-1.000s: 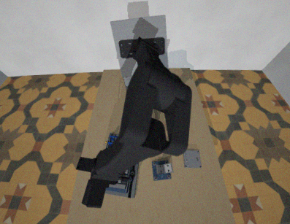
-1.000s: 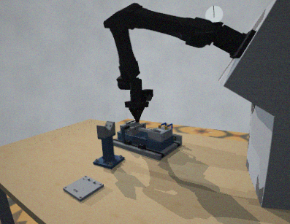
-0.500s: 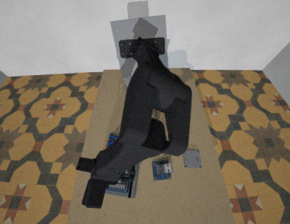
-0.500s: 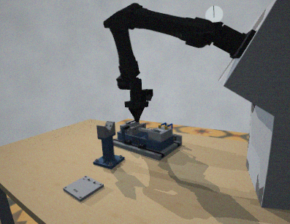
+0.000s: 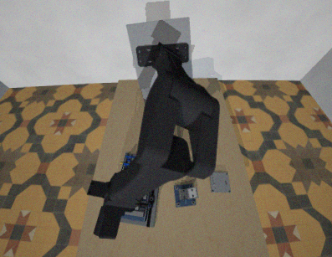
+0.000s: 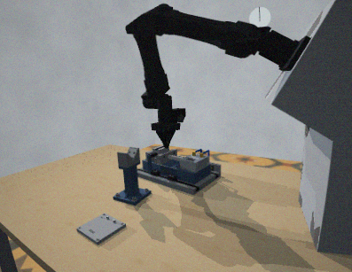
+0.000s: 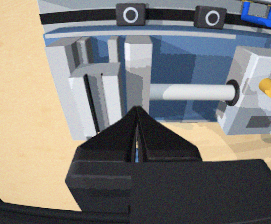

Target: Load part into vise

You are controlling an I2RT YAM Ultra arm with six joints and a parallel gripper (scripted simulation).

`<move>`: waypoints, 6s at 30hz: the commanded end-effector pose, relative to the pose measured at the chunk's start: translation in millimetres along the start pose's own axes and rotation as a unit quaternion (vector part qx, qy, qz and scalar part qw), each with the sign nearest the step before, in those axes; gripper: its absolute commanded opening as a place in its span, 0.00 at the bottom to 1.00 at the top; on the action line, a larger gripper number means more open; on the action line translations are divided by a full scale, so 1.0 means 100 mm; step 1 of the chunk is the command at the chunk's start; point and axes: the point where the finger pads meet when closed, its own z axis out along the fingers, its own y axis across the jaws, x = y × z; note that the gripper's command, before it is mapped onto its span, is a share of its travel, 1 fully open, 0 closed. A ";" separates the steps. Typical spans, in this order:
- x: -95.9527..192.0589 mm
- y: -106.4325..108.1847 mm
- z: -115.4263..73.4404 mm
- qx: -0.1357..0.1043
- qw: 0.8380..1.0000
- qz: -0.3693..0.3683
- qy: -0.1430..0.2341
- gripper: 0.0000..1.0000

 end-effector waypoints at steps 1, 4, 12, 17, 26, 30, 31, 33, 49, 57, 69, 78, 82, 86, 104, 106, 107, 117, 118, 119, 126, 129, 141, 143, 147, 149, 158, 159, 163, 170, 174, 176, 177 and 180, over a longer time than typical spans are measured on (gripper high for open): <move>-0.08 0.13 -0.08 -0.011 1.000 0.000 -0.013 0.00; -0.08 0.13 -0.08 -0.011 1.000 0.000 -0.013 0.00; -0.09 0.12 -0.07 -0.010 1.000 0.001 -0.013 0.00; -0.10 0.10 -0.05 -0.007 1.000 0.002 -0.013 0.00; -0.11 0.09 -0.04 -0.007 1.000 0.002 -0.013 0.00; -0.11 0.09 -0.04 -0.007 1.000 0.002 -0.013 0.00; -0.11 0.09 -0.04 -0.007 1.000 0.002 -0.013 0.00; -0.11 0.09 -0.04 -0.007 1.000 0.002 -0.013 0.00; -0.11 0.09 -0.04 -0.007 1.000 0.002 -0.013 0.00; -0.11 0.09 -0.04 -0.007 1.000 0.002 -0.013 0.00; -0.12 0.09 -0.04 -0.006 1.000 0.001 -0.013 0.00; -0.12 0.09 -0.04 -0.006 1.000 0.001 -0.013 0.00; -0.12 0.09 -0.04 -0.006 1.000 0.001 -0.013 0.00; -0.12 0.09 -0.04 -0.006 1.000 0.001 -0.013 0.00; -0.12 0.09 -0.04 -0.006 1.000 0.001 -0.013 0.00; -0.12 0.09 -0.04 -0.006 1.000 0.001 -0.013 0.00; -0.12 0.09 -0.04 -0.006 1.000 0.001 -0.013 0.00; -0.12 0.09 -0.04 -0.006 1.000 0.001 -0.013 0.00; -0.12 0.09 -0.04 -0.006 1.000 0.001 -0.013 0.00; -0.12 0.10 -0.04 -0.006 1.000 0.001 -0.013 0.00; -0.12 0.11 -0.03 -0.009 1.000 0.000 -0.013 0.00; -0.12 0.12 -0.02 -0.011 1.000 0.000 -0.013 0.00; -0.08 0.12 0.03 -0.010 1.000 0.000 -0.010 0.00; -0.07 0.12 0.03 -0.010 1.000 0.000 -0.009 0.00; -0.05 0.12 0.06 -0.010 1.000 -0.002 -0.007 0.00; -0.04 0.11 0.06 -0.008 1.000 -0.001 -0.006 0.00; -0.05 0.13 0.08 -0.011 1.000 -0.002 -0.007 0.00; -0.05 0.13 0.08 -0.011 1.000 -0.002 -0.007 0.00; -0.04 0.13 0.08 -0.010 1.000 -0.002 -0.007 0.00; -0.07 0.12 0.08 -0.011 1.000 -0.001 -0.009 0.00; -0.07 0.12 0.08 -0.010 1.000 -0.001 -0.009 0.00; -0.07 0.12 0.08 -0.010 1.000 -0.001 -0.009 0.00; -0.07 0.12 0.08 -0.010 1.000 -0.001 -0.009 0.00; -0.07 0.12 0.08 -0.010 1.000 -0.001 -0.009 0.00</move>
